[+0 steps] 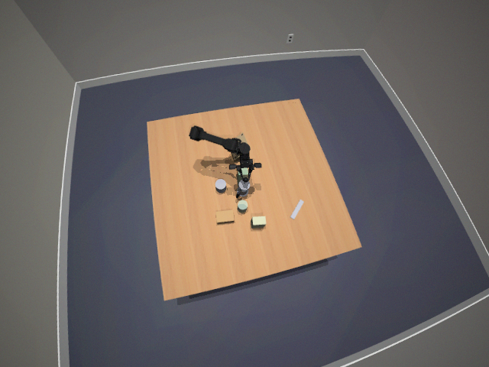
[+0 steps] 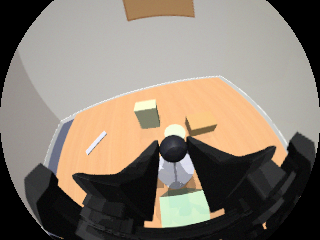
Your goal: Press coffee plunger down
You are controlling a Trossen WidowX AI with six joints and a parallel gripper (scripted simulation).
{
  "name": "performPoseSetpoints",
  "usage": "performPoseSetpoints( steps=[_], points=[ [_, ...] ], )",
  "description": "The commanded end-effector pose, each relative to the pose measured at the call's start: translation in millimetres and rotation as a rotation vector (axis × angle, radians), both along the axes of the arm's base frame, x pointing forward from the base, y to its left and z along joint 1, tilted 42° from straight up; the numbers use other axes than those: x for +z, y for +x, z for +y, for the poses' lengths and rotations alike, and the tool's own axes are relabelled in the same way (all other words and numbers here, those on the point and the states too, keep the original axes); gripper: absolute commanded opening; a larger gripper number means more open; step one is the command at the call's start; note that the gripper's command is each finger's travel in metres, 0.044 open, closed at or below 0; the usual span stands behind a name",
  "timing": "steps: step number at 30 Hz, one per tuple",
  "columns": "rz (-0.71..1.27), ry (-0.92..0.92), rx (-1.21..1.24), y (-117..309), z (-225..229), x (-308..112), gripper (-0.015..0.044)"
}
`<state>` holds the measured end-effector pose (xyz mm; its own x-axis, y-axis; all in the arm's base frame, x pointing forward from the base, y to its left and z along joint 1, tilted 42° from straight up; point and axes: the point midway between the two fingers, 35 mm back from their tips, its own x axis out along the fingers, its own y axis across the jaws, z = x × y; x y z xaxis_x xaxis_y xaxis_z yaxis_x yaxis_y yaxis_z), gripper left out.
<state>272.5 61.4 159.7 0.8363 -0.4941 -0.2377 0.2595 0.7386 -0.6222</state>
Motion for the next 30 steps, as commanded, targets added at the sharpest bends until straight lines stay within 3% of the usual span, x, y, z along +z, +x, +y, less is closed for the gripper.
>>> performPoseSetpoints(
  steps=[1,30],
  points=[
    [0.034,-0.011,0.002,-2.6,-9.2,-16.9,0.0118],
    [0.012,-0.028,0.01,7.6,-40.4,-39.5,0.0118]
  ],
)
